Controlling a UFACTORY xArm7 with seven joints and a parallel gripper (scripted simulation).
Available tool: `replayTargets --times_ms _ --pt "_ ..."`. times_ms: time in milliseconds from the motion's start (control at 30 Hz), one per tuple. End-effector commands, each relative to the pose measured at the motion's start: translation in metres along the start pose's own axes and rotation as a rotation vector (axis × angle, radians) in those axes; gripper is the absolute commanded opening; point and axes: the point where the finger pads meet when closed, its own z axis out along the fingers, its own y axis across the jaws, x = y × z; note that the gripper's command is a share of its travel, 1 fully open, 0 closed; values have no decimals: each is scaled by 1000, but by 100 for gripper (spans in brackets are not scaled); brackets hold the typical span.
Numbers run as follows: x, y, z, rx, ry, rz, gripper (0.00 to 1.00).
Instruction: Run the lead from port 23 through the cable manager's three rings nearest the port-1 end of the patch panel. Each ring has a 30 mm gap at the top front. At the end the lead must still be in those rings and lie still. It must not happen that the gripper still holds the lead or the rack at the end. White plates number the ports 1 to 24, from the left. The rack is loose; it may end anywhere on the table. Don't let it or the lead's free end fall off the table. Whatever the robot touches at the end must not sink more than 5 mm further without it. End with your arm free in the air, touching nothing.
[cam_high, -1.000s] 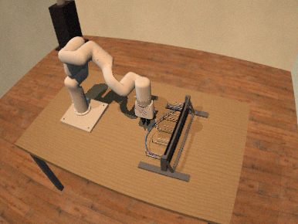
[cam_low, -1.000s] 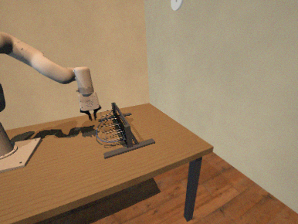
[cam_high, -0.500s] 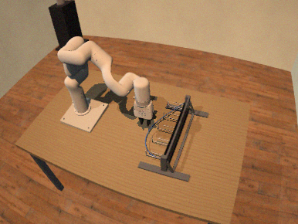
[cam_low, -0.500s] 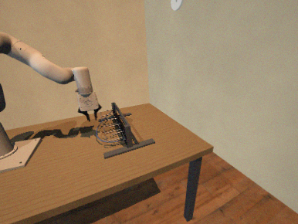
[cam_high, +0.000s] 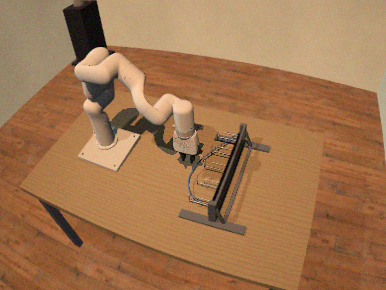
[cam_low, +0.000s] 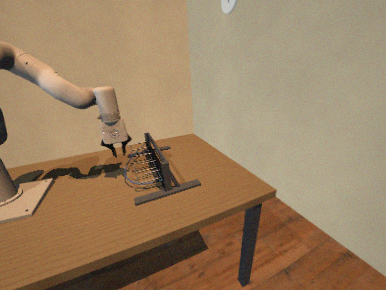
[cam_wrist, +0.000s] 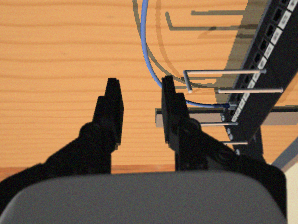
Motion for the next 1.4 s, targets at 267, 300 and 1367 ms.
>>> replayTargets --times_ms 267,300,1367 --pt "0 1 -1 -5 -1 0 33" --pt "0 1 0 -5 -1 0 33" --pt "-1 2 63 -5 -1 0 33"
